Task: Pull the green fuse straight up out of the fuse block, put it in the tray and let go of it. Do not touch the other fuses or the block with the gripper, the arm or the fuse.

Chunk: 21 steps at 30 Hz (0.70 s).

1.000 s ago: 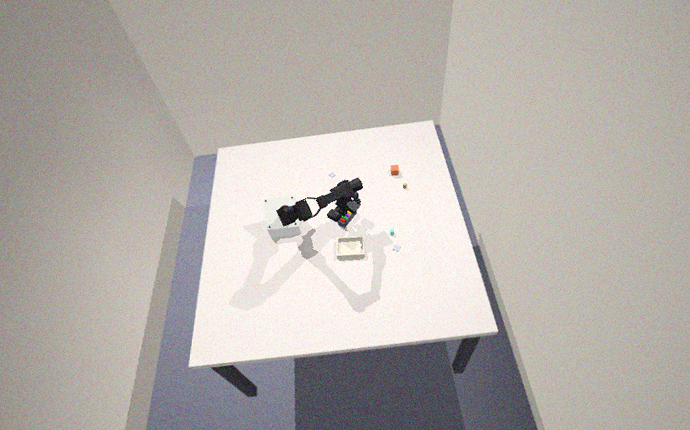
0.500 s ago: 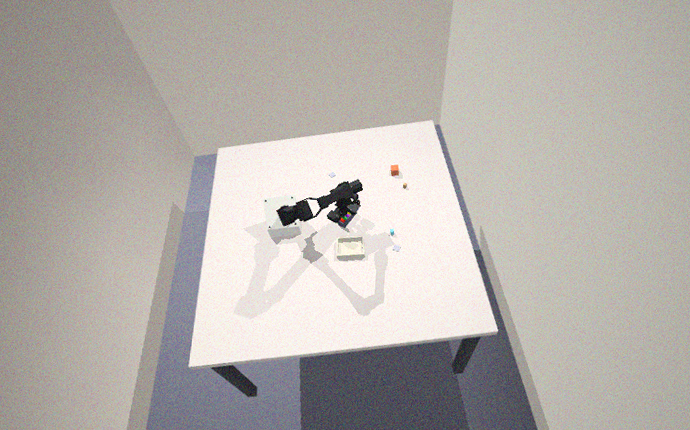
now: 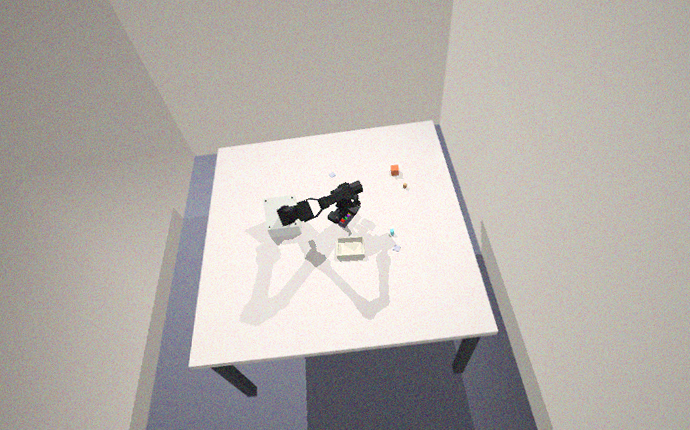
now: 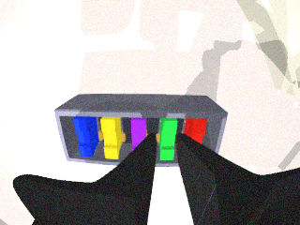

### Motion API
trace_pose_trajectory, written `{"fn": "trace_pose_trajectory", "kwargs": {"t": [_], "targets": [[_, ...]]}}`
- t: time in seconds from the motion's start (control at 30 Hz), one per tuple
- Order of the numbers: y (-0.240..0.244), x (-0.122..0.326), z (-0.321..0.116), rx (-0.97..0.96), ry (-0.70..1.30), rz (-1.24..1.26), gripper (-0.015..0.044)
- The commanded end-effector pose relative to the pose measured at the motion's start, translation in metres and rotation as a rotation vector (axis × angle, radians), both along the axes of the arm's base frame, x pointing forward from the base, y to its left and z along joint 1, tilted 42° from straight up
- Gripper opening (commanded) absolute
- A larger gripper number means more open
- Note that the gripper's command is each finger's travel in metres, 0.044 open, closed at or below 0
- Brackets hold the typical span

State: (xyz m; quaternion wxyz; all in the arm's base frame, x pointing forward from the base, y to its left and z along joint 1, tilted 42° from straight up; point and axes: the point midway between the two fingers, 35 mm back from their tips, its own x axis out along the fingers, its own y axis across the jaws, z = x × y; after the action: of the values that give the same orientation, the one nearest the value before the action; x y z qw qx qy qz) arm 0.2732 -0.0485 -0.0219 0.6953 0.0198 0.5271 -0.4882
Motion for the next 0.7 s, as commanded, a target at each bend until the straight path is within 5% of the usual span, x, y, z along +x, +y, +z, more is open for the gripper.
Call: {"fn": "trace_pose_trajectory", "kwargs": {"t": [0.0,0.67], "targets": [[-0.0028,-0.0015,-0.0027,-0.006,0.007,0.005,0.0069],[-0.0017,-0.0009,-0.0021,-0.001,0.003,0.0,0.0]]}}
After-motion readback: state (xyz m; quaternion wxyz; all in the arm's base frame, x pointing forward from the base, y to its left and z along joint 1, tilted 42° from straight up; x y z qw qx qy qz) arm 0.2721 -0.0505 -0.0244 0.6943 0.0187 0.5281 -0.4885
